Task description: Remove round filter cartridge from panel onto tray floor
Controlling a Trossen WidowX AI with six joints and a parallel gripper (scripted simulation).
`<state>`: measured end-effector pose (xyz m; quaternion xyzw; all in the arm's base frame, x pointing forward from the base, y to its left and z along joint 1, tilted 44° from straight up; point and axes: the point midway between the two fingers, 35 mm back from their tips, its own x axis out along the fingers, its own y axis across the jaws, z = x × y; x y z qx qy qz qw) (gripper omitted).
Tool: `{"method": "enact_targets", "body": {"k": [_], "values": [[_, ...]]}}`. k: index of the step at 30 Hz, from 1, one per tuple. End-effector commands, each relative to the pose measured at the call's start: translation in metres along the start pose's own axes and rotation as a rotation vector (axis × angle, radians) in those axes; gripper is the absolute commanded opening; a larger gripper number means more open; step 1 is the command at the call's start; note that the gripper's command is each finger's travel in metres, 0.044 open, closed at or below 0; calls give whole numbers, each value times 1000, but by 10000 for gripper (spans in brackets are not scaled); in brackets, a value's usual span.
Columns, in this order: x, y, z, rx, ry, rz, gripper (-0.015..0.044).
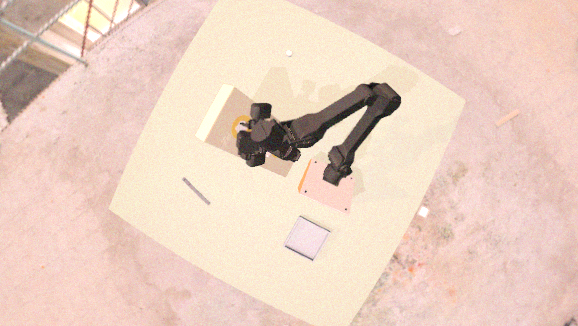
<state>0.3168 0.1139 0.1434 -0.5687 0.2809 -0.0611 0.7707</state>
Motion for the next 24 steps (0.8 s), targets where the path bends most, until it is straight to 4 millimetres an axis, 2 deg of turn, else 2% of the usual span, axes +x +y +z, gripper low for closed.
{"method": "enact_targets", "body": {"k": [1, 24], "values": [[0, 2, 0, -7, -2, 6, 93], [10, 2, 0, -6, -2, 6, 93]]}}
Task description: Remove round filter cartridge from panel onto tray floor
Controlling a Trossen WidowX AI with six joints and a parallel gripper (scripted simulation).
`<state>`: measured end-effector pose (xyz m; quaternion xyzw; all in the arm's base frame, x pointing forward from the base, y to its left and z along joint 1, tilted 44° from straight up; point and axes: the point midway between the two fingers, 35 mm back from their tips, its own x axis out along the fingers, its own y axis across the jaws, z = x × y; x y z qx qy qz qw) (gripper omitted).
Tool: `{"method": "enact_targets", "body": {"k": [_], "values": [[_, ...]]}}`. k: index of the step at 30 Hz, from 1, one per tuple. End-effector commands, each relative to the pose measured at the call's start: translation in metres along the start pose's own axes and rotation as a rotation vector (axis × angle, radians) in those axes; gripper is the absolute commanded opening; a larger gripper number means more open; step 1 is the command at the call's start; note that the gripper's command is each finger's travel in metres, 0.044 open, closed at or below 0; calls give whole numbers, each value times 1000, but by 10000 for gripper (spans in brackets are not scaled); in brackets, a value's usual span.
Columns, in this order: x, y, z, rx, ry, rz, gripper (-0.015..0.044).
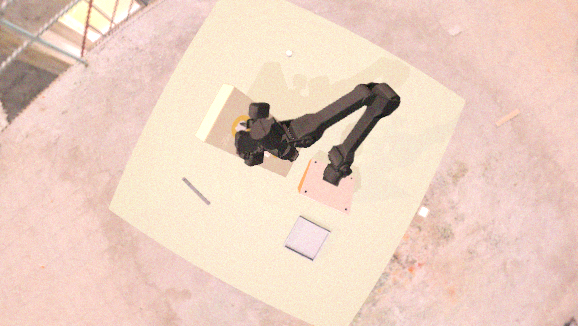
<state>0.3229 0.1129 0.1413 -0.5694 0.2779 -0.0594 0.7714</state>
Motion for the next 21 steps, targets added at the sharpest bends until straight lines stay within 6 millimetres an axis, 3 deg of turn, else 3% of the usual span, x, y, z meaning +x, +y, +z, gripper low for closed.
{"method": "enact_targets", "body": {"k": [1, 15, 21], "values": [[4, 1, -2, -6, 5, 7, 93], [8, 1, -2, -6, 5, 7, 93], [2, 0, 0, -4, -3, -2, 53]]}}
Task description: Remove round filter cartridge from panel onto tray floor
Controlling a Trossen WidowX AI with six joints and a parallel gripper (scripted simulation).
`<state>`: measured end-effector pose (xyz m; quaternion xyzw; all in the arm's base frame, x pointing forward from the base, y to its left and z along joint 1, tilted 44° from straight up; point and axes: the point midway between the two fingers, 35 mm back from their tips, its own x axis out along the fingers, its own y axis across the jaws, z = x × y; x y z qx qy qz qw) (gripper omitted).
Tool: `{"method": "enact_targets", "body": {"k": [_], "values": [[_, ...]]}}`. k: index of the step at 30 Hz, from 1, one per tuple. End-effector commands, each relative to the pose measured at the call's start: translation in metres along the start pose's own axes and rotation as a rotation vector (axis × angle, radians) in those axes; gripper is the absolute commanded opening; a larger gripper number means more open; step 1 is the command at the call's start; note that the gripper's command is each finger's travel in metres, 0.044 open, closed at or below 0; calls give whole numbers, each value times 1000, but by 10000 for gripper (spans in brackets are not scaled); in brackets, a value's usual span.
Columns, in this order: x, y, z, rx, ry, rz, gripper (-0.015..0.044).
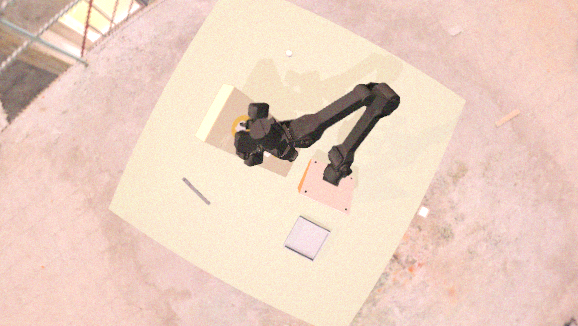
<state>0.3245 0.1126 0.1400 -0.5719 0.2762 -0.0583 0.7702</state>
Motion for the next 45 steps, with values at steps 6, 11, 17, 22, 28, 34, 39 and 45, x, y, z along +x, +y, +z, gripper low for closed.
{"method": "enact_targets", "body": {"k": [6, 11, 17, 22, 28, 34, 39, 45], "values": [[0, 0, 0, 2, 1, 0, 0], [4, 0, -2, 111, 7, 5, 0], [6, 1, -2, 304, 9, 7, 0], [6, 1, -3, 474, 10, 6, 0], [7, 1, -3, 682, 11, 5, 0], [7, 1, -3, 890, 12, 4, 0], [7, 1, -3, 1065, 12, 3, 0], [7, 1, -3, 1274, 13, 2, 0]]}}
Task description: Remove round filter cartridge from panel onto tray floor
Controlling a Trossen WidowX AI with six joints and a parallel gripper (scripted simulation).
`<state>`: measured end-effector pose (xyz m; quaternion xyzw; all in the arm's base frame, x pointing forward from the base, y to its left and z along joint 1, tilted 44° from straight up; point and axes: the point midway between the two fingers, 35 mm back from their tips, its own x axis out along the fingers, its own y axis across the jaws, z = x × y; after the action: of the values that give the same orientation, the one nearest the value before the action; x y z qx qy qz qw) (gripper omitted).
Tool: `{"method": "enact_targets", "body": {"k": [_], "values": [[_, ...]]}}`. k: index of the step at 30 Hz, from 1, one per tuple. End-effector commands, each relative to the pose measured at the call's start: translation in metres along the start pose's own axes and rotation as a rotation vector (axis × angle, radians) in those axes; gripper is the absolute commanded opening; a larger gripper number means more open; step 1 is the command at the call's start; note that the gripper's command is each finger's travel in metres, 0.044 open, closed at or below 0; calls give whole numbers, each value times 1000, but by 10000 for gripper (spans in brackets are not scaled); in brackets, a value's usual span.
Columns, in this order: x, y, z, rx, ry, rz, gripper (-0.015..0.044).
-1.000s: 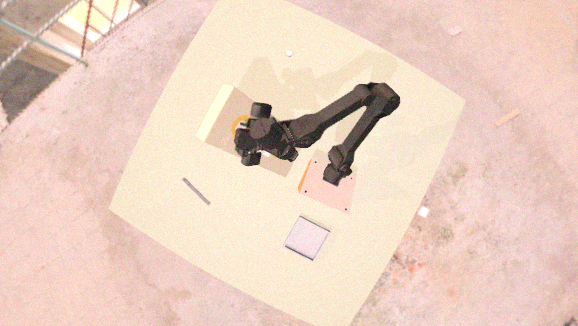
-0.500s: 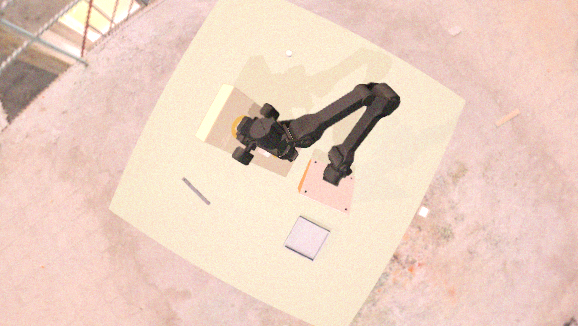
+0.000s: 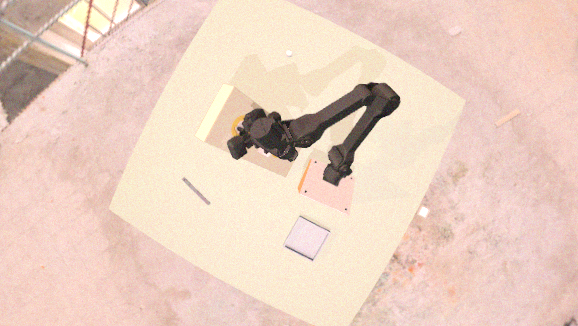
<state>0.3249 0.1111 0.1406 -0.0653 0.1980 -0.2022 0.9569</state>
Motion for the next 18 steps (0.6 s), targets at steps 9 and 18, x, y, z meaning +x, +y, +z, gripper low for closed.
{"method": "enact_targets", "body": {"k": [9, 18], "values": [[6, -1, -3, 444, 17, 0, 0], [4, 0, -3, 522, 20, -1, 0]]}}
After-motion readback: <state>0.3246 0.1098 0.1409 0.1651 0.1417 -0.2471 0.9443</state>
